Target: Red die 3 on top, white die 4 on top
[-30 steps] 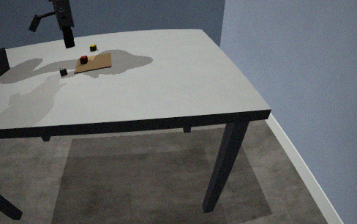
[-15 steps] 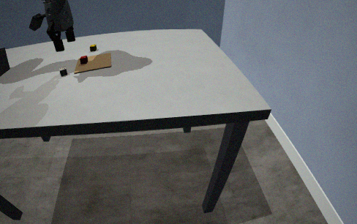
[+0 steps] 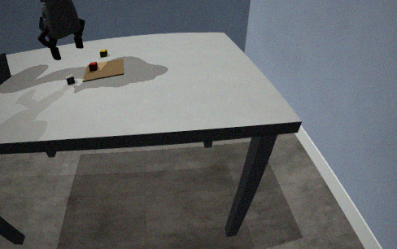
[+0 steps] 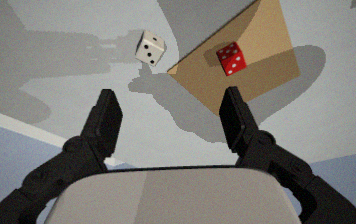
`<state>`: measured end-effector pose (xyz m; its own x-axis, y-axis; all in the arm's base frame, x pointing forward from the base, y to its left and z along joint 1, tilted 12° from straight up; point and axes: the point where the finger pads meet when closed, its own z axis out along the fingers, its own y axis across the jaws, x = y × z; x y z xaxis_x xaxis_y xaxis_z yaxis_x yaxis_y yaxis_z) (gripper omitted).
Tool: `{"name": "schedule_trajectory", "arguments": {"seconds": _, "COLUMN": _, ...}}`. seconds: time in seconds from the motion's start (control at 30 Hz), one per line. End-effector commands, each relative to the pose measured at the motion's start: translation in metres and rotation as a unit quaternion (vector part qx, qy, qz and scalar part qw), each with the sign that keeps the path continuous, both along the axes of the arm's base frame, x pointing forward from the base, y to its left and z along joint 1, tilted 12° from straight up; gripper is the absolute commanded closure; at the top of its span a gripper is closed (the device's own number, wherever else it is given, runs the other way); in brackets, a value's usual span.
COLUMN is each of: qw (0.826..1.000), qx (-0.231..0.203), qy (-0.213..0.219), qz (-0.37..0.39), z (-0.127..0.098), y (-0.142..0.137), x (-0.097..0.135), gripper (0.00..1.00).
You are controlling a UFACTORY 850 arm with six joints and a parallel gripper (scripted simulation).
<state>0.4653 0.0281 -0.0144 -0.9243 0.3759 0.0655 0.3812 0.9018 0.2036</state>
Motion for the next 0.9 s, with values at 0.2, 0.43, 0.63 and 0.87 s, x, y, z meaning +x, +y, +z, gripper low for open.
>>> {"name": "schedule_trajectory", "arguments": {"seconds": 0.2, "qw": 0.986, "qx": -0.004, "qy": 0.049, "qz": -0.161, "z": -0.003, "y": -0.009, "x": -0.007, "gripper": 0.0}}
{"name": "schedule_trajectory", "arguments": {"seconds": 0.43, "qw": 0.965, "qx": -0.004, "qy": 0.068, "qz": -0.252, "z": -0.005, "y": -0.014, "x": -0.011, "gripper": 0.0}}
{"name": "schedule_trajectory", "arguments": {"seconds": 0.63, "qw": 0.962, "qx": -0.004, "qy": 0.07, "qz": -0.264, "z": -0.005, "y": -0.015, "x": -0.012, "gripper": 0.0}}
{"name": "schedule_trajectory", "arguments": {"seconds": 0.87, "qw": 0.962, "qx": -0.004, "qy": 0.07, "qz": -0.264, "z": -0.005, "y": -0.015, "x": -0.012, "gripper": 0.58}}
